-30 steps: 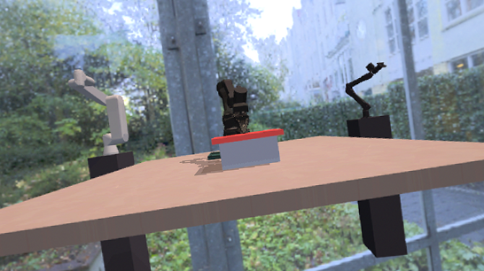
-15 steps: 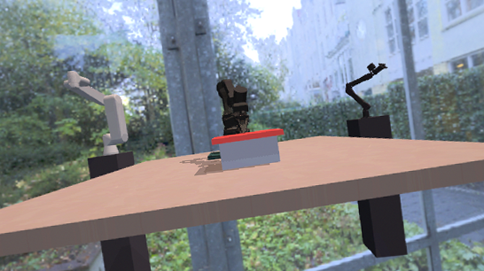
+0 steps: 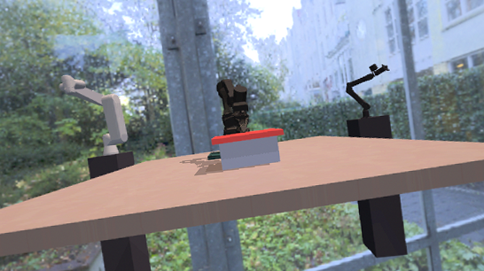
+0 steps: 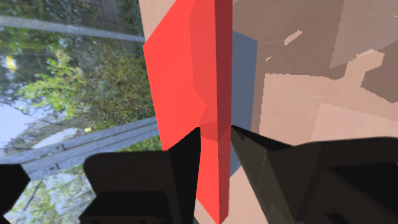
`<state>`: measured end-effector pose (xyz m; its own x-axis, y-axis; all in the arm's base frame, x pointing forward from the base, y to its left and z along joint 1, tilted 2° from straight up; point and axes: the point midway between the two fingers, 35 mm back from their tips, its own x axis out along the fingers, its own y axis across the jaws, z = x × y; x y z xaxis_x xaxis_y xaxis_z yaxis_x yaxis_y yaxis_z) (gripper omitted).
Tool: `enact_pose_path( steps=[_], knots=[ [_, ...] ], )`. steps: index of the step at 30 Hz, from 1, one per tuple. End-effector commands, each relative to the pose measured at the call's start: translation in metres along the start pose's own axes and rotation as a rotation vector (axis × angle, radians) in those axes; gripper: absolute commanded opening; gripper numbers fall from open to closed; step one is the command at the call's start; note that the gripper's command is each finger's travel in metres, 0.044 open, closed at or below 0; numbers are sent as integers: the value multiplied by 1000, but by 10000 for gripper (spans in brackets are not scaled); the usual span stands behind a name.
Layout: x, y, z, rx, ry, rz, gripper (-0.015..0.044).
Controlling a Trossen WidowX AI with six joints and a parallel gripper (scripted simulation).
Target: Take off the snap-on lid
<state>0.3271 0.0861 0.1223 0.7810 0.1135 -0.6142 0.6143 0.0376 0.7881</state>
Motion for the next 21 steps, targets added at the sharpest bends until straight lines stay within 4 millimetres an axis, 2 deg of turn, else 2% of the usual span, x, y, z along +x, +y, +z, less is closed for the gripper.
enact_pose_path(
  steps=[1, 21],
  knots=[
    [-3, 4, 0, 0, 1, 8, 0],
    [-6, 7, 0, 0, 1, 8, 0]
  ],
)
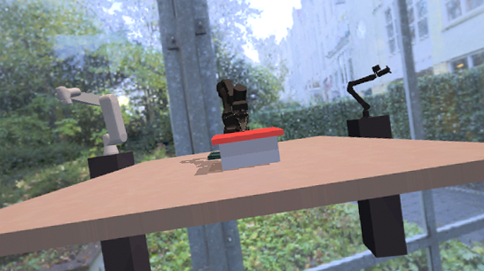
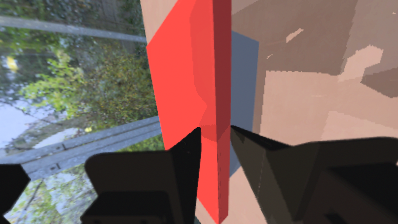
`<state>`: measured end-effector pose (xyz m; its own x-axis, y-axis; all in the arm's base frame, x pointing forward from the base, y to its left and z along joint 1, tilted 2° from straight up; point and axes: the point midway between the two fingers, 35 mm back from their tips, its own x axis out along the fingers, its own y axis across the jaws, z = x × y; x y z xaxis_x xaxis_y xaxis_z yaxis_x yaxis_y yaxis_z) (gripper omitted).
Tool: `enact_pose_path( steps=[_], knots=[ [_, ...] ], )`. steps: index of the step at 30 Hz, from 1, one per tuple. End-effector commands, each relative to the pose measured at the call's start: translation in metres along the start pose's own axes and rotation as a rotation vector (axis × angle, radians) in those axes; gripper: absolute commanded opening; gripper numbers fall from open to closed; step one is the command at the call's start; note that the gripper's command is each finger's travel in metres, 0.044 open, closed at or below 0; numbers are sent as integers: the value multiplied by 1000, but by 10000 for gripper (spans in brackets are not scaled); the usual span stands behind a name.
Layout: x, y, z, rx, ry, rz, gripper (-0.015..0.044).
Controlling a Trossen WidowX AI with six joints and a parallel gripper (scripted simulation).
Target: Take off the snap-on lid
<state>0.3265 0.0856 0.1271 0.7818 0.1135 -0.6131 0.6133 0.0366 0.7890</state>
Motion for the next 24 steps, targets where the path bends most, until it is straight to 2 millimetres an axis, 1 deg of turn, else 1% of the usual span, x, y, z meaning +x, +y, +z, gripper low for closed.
enact_pose_path(
  steps=[1, 15, 24],
  knots=[
    [-3, 3, 0, -1, 1, 7, 0],
    [-5, 6, 0, -1, 1, 7, 0],
    [-2, 4, 0, 0, 1, 4, 0]
  ],
)
